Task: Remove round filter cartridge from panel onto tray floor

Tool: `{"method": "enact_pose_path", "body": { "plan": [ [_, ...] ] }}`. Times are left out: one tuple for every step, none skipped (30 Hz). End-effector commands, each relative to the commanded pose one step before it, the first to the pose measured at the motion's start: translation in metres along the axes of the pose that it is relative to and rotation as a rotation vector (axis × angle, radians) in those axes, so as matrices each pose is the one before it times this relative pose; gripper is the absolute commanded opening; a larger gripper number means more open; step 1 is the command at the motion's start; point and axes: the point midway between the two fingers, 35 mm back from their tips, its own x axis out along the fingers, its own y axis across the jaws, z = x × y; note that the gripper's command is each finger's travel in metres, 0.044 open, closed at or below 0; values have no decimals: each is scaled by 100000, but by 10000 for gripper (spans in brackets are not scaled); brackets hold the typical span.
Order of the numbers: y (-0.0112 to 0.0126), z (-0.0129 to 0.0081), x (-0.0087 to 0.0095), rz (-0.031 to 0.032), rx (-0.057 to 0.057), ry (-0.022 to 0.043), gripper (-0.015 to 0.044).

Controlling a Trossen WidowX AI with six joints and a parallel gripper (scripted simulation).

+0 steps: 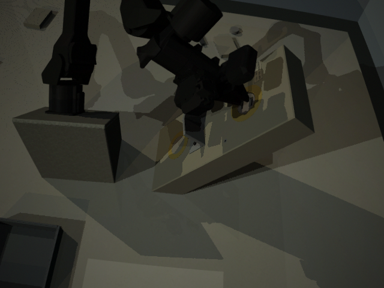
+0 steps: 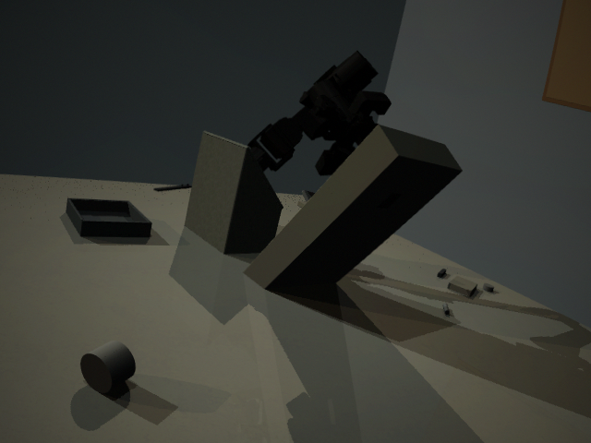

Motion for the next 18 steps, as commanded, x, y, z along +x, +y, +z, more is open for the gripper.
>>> {"method": "enact_pose_path", "body": {
  "plan": [
    [-290, 319, 75, -452, 1090, -526, 89],
    [0, 0, 0, 0, 0, 0, 89],
    [0, 0, 0, 0, 0, 0, 89],
    [0, 0, 0, 0, 0, 0, 89],
    [0, 0, 0, 0, 0, 0, 89],
    [8, -13, 0, 0, 0, 0, 89],
    [8, -13, 0, 0, 0, 0, 89],
    [14, -15, 0, 0, 0, 0, 89],
    [8, -8, 0, 0, 0, 0, 89],
    [15, -15, 0, 0, 0, 0, 89],
    [9, -10, 0, 0, 0, 0, 89],
    [15, -16, 0, 0, 0, 0, 89],
    [9, -9, 0, 0, 0, 0, 89],
    [16, -14, 0, 0, 0, 0, 89],
    [10, -9, 0, 0, 0, 0, 89],
    [18, -14, 0, 0, 0, 0, 89],
    [11, -9, 0, 0, 0, 0, 89],
    [23, -16, 0, 0, 0, 0, 89]
  ]
}}
